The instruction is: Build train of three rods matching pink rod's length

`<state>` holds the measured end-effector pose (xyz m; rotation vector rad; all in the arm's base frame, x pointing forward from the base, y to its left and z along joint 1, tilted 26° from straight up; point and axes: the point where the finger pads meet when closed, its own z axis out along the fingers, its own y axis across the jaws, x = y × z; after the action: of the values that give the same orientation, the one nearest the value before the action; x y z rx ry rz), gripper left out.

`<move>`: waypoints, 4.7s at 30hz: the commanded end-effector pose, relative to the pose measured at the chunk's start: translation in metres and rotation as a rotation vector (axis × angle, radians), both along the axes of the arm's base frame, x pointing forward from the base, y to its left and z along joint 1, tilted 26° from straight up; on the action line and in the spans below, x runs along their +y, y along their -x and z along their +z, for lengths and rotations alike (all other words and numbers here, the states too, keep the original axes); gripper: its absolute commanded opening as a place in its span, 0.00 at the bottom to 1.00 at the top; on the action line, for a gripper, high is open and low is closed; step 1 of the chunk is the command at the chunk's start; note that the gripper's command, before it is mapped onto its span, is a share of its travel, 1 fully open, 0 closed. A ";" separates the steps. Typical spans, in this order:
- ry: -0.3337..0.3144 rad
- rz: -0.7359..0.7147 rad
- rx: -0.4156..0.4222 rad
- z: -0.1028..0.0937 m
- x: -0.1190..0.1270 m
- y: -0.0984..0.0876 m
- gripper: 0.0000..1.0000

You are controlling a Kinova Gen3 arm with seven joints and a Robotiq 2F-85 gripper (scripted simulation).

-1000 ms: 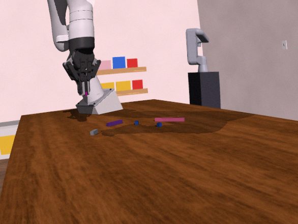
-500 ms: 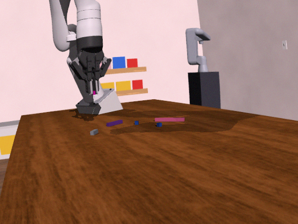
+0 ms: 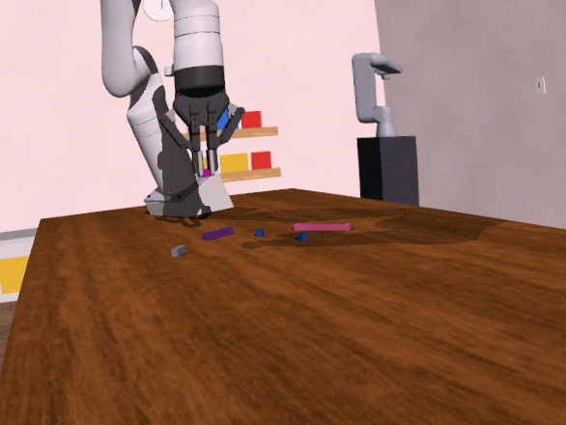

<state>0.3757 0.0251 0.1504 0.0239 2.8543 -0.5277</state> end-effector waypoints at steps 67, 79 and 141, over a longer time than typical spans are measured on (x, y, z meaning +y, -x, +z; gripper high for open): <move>-0.094 -0.426 -0.182 -0.066 0.050 -0.011 0.05; -0.094 -0.426 -0.182 -0.100 0.036 -0.019 0.05; -0.094 -0.425 -0.182 -0.106 0.034 -0.021 0.05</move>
<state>0.3963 0.0589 0.0443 0.6704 2.6928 -0.4411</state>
